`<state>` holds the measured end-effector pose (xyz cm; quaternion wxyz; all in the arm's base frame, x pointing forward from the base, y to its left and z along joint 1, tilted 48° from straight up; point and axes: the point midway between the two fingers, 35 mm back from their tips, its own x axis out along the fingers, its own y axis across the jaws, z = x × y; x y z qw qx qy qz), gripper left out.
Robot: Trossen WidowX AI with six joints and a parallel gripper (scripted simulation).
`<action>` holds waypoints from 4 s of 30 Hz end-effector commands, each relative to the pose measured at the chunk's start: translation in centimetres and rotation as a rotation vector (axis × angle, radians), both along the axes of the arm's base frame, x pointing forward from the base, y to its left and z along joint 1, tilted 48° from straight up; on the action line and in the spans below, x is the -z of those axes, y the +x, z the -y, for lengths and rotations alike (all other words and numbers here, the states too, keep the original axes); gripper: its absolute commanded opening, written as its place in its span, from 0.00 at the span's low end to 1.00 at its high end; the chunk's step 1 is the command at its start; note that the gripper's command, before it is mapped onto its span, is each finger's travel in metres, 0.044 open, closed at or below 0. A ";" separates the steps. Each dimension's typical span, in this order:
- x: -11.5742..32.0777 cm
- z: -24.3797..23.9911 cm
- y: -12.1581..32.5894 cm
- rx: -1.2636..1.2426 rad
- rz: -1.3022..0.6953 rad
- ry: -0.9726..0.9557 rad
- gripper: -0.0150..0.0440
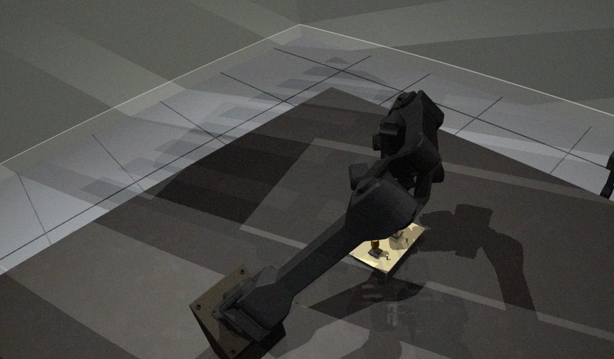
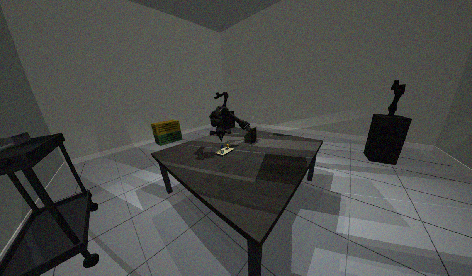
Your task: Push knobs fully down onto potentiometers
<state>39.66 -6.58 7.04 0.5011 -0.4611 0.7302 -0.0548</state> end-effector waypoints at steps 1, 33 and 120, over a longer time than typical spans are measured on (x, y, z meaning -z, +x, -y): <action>0.5 0.8 -0.2 -0.002 -0.008 -0.006 0.25; 2.0 2.4 -0.3 -0.002 -0.008 -0.007 0.25; 3.3 3.9 -0.5 -0.002 -0.008 -0.008 0.25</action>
